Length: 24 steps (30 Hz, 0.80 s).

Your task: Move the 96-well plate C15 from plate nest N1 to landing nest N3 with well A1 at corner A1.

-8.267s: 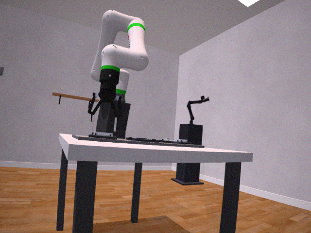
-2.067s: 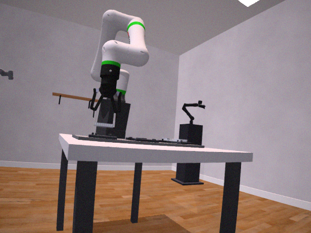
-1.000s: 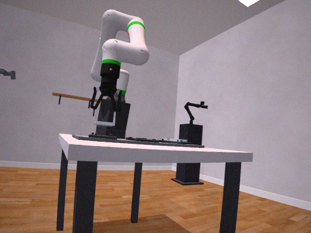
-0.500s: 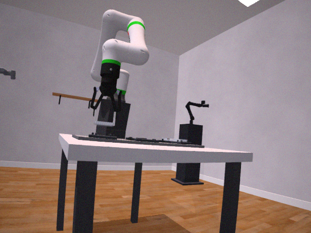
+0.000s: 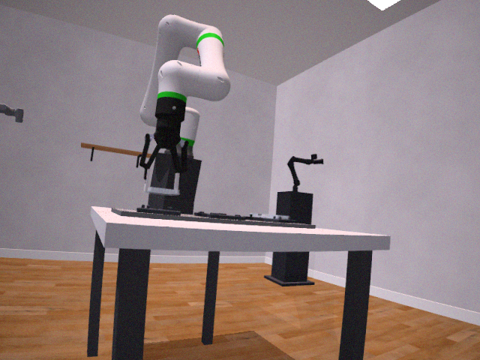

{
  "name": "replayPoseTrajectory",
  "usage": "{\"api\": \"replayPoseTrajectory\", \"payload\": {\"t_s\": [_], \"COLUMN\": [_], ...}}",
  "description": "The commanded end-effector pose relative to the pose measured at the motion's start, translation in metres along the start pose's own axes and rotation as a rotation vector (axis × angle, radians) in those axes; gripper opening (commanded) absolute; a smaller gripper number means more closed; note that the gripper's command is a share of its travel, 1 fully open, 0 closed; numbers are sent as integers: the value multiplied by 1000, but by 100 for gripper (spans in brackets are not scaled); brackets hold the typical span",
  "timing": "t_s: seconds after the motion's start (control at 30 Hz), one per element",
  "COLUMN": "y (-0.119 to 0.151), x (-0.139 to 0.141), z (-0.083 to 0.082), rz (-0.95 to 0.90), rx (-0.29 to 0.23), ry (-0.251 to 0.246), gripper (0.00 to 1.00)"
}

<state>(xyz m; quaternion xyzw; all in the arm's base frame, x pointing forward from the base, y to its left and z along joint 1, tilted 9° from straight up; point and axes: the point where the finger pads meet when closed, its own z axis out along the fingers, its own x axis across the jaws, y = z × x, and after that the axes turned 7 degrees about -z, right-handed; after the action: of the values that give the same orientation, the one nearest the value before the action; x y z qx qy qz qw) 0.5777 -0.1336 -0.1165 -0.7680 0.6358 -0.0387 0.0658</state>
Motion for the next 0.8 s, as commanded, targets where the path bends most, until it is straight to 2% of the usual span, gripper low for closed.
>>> {"api": "replayPoseTrajectory", "payload": {"t_s": [0.0,0.2,0.5,0.57,0.77], "y": [0,0,-1,-1,-2], "x": [0,-14,-62,-62,-105], "z": [0,0,0,0,0], "rz": [-1,-1,-1,-1,-1], "rx": [0,0,0,0,0], "ry": [0,0,0,0,0], "gripper": [0,0,0,0,0]}}
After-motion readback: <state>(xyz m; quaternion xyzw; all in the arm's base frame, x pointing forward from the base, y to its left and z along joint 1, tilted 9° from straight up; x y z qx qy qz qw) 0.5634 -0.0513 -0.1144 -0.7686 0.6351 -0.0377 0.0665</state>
